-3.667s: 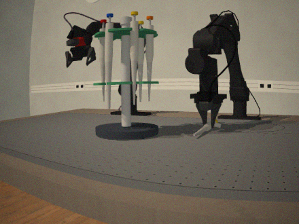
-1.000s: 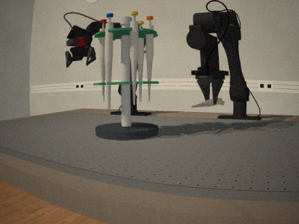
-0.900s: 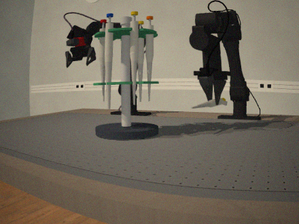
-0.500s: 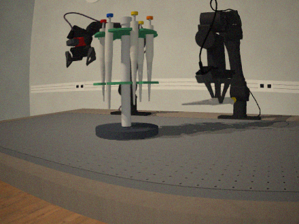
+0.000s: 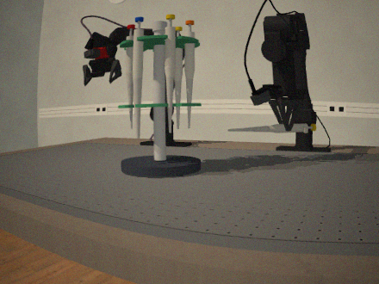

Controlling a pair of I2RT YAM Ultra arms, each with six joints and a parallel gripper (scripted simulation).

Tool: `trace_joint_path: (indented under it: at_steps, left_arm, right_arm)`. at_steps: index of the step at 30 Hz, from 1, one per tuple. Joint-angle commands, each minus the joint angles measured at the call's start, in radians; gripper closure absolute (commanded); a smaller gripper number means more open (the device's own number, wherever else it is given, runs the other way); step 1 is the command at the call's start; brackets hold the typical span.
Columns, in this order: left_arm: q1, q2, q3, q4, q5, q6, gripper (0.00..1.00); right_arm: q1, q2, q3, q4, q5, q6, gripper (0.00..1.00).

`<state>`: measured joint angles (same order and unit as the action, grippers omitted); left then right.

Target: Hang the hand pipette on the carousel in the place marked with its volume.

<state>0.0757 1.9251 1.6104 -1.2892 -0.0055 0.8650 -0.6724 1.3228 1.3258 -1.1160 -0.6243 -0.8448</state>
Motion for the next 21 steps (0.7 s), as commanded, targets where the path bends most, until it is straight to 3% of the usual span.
trace_joint_path:
  at_steps: [1, 13, 16, 21]
  left_arm:
    - [0.012, -0.044, 0.026, 0.025, 0.006, 0.104, 0.88]
    - [0.073, -0.085, -0.073, 0.035, -0.002, 0.52, 0.88]
    - [0.075, -0.094, -0.042, 0.04, -0.006, 0.632, 0.88]
    - [0.089, -0.095, -0.085, 0.041, 0.008, 0.703, 0.88]
  right_arm:
    - [-0.009, -0.006, 0.016, 0.013, -0.023, -0.012, 0.0]
    - [-0.009, -0.006, 0.016, 0.013, -0.023, -0.012, 0.0]
    - [-0.009, -0.006, 0.016, 0.013, -0.023, -0.012, 0.0]
    - [-0.009, -0.006, 0.016, 0.013, -0.023, -0.012, 0.0]
